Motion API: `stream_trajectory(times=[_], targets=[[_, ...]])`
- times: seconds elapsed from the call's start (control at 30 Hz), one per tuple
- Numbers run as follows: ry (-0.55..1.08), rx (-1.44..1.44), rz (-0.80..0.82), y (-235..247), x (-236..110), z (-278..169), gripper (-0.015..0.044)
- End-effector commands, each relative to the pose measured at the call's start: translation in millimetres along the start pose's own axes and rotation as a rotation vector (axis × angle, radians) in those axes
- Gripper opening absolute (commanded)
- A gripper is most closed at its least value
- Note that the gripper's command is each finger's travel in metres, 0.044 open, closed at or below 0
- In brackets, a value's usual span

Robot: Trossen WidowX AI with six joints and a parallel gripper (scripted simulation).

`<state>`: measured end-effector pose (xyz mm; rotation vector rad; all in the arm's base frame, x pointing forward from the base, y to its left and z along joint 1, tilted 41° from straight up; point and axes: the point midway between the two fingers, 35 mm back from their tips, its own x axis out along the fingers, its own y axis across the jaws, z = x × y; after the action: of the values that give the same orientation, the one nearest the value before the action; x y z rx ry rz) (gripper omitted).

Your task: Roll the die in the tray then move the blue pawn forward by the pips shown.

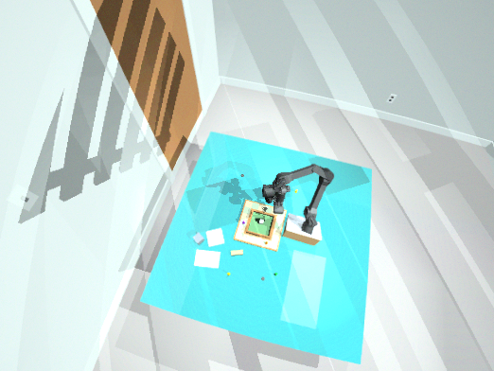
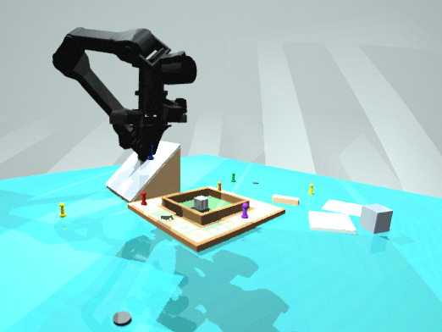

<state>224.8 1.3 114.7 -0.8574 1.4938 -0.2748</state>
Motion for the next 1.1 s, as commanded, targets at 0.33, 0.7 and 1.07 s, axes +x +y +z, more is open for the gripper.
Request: stream_trajectory(times=[0.33,0.7,1.07], targets=[[-0.006,0.008,0.008,-12,23,63,0.0],[-0.007,0.011,0.002,-26,58,113,0.0],[-0.007,0.012,-0.002,-31,78,128,0.0]])
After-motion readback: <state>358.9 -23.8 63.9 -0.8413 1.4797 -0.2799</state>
